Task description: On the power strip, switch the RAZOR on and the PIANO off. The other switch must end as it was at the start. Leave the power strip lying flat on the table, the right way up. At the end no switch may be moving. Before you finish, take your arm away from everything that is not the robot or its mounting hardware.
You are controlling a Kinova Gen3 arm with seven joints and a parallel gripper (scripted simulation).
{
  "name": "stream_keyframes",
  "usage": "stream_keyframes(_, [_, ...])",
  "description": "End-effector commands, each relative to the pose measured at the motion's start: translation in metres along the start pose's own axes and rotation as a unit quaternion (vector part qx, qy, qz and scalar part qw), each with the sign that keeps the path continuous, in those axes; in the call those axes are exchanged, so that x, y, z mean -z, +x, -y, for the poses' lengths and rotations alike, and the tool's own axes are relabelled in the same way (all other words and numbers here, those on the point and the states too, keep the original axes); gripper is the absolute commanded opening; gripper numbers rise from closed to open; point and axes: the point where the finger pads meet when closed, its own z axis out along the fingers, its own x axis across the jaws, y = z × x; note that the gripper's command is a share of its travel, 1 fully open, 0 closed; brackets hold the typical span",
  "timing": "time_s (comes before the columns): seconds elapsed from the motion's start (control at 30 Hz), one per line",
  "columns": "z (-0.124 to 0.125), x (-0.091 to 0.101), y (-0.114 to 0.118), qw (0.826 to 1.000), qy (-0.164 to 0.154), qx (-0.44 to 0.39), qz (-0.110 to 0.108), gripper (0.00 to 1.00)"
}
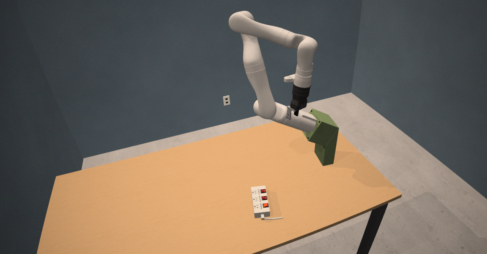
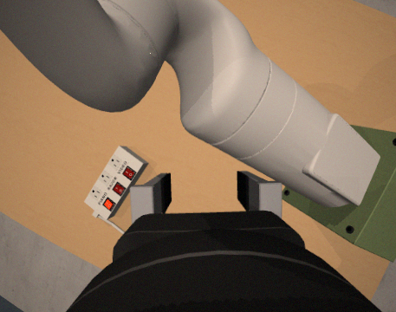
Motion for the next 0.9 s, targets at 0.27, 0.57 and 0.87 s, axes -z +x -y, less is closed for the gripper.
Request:
stream_keyframes(0.27, [-0.007,-0.007,-0.010,1.000,0.005,0.010,-0.001,1.00])
stream_keyframes(0.57, [-0.013,-0.013,-0.019,1.000,0.007,0.022,0.000,1.00])
stream_keyframes(0.87, [-0.020,-0.019,-0.028,0.999,0.009,0.034,0.000,1.00])
